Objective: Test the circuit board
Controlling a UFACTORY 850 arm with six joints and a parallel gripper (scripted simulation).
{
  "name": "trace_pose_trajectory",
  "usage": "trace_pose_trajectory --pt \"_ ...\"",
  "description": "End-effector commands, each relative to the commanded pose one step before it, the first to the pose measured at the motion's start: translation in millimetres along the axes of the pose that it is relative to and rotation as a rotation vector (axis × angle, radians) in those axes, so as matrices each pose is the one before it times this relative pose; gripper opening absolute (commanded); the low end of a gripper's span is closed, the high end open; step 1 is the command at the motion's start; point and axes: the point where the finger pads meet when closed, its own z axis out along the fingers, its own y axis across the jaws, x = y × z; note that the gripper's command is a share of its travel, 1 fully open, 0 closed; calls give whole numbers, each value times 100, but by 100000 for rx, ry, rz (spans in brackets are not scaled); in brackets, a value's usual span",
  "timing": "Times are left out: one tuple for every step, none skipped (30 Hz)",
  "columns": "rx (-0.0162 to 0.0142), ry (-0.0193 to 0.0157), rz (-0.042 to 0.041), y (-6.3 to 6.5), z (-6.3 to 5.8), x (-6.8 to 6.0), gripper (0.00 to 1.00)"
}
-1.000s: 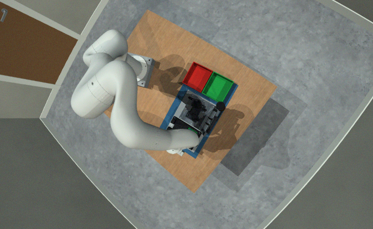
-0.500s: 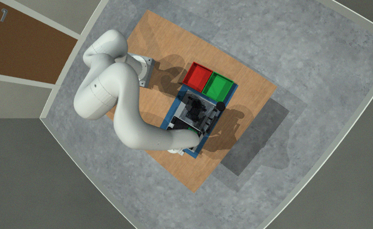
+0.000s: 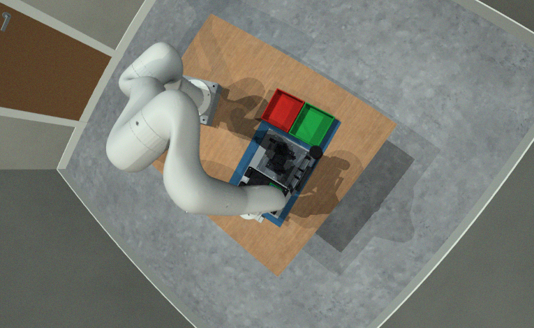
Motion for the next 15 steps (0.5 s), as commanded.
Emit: trace_pose_trajectory --pt "182 75 -7 -95 -76 38 95" --pt "0 0 0 0 0 0 95" --pt "0 0 0 0 0 0 95" --pt "0 0 0 0 0 0 95" --pt "0 0 0 0 0 0 95" --pt "0 0 0 0 0 0 95" --pt "0 0 0 0 0 0 95" --pt "0 0 0 0 0 0 95" --pt "0 0 0 0 0 0 89" --pt "0 0 0 0 0 0 89" --pt "0 0 0 0 0 0 89" --pt "0 0 0 0 0 0 89" --pt "0 0 0 0 0 0 89" --pt "0 0 0 0 0 0 89" --pt "0 0 0 0 0 0 89"
